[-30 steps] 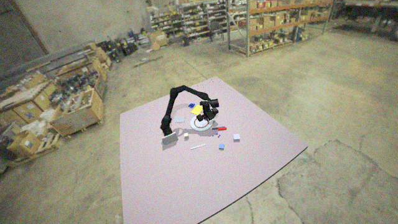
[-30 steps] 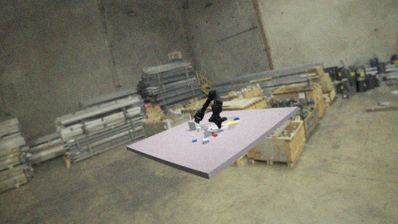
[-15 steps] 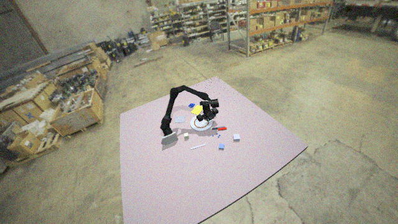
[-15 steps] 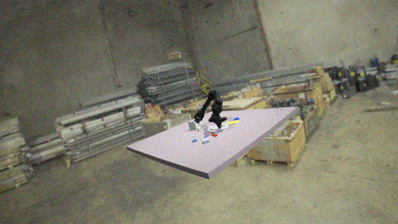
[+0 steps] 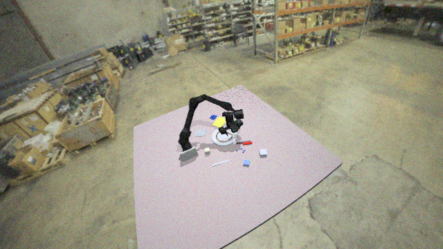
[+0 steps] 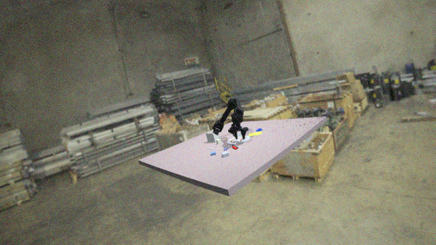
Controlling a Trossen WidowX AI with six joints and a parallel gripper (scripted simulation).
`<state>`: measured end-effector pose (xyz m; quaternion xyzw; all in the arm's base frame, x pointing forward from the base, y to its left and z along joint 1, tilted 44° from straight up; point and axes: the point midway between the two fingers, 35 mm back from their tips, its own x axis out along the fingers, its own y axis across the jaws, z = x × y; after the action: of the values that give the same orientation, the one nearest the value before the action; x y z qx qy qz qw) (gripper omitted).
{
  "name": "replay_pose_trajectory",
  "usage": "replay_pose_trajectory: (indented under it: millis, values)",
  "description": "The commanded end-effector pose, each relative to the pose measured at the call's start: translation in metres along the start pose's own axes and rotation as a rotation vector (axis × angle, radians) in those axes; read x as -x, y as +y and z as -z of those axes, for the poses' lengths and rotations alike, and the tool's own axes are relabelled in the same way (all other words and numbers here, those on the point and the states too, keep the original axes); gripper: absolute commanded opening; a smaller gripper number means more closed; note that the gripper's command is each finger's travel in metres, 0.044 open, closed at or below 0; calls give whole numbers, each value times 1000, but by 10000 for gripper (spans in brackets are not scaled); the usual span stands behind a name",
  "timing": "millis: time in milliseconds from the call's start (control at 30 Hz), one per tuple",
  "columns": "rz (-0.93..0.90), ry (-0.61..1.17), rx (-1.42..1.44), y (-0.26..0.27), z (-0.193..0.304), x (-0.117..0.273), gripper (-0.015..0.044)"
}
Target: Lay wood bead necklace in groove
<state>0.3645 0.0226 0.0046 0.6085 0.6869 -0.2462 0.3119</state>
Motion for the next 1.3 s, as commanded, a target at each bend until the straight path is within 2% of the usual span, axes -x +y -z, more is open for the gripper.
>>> replay_pose_trajectory:
  millis: [0, 600, 667, 833, 1000, 1233, 1267]
  values:
    - [1, 2, 2, 0, 0, 0, 440]
    - [1, 2, 2, 0, 0, 0, 440]
    - [1, 2, 60, -1, 2, 4, 387]
    - [2, 1, 423, -5, 11, 29, 256]
    - [2, 1, 438, -5, 11, 30, 125]
    - [1, 2, 438, -5, 11, 14, 120]
    - [-6, -2, 439, -4, 11, 23, 120]
